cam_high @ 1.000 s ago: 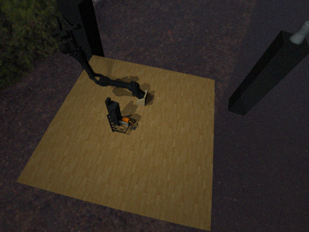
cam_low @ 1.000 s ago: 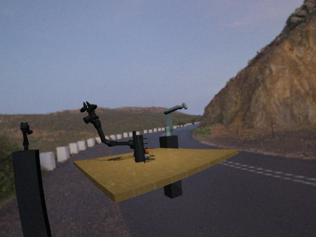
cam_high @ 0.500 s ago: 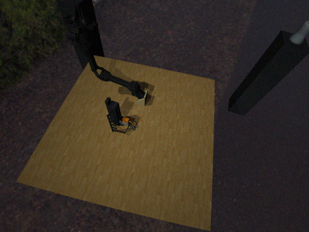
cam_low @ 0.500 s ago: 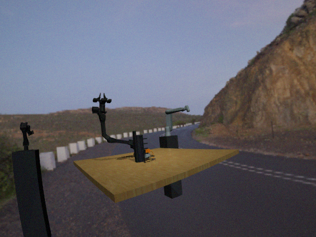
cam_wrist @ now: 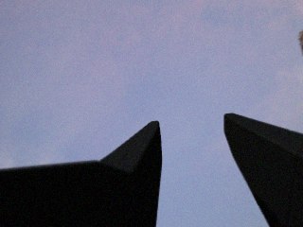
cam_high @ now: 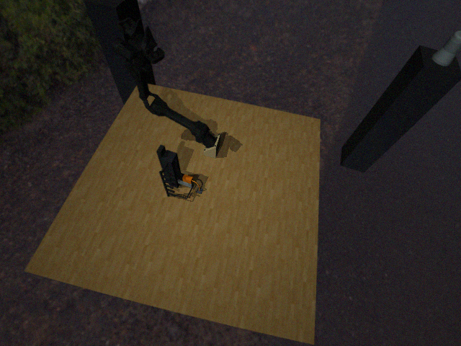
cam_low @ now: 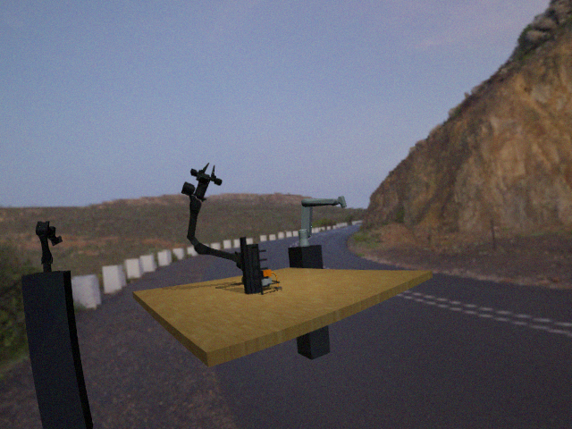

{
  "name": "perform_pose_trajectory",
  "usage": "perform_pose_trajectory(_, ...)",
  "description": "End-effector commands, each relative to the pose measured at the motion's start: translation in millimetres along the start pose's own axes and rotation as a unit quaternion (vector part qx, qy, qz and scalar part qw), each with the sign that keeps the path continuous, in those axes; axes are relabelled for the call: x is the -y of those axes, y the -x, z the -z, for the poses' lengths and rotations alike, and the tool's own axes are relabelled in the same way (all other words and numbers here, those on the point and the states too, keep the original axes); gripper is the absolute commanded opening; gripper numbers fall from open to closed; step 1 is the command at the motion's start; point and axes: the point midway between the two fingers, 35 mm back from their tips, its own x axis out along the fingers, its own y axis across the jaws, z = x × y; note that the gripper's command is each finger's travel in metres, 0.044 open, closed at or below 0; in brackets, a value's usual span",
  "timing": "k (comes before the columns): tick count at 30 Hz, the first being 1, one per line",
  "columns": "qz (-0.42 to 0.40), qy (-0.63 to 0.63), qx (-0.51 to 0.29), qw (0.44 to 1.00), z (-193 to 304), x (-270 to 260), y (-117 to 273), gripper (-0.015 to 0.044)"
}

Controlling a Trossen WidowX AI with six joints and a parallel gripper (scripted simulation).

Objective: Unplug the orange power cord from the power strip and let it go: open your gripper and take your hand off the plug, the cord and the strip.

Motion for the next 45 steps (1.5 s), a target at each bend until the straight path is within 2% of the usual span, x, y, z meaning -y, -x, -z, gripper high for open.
perform_pose_trajectory(1, 0.061, 0.046, 0.007, 0.997, -2.0, 42.1, -13.6, 0.0160)
perform_pose_trajectory(6, 0.158, 0.124, 0.022, 0.979, -15.6, 104.7, -26.9, 0.0160)
perform_pose_trajectory(11, 0.288, 0.220, 0.024, 0.932, -41.7, 188.1, -27.6, 0.0160)
perform_pose_trajectory(16, 0.415, 0.301, -0.002, 0.858, -68.9, 267.8, -9.4, 0.0160)
perform_pose_trajectory(22, 0.557, 0.372, -0.081, 0.738, -94.5, 356.4, 35.6, 0.0160)
perform_pose_trajectory(29, 0.681, 0.404, -0.228, 0.566, -116.5, 439.1, 115.8, 0.0160)
perform_pose_trajectory(35, 0.730, 0.380, -0.393, 0.409, -124.4, 485.9, 199.5, 0.0160)
perform_pose_trajectory(40, 0.712, 0.313, -0.566, 0.272, -121.3, 507.6, 281.5, 0.0160)
perform_pose_trajectory(45, 0.625, 0.212, -0.733, 0.163, -109.9, 509.0, 356.9, 0.0160)
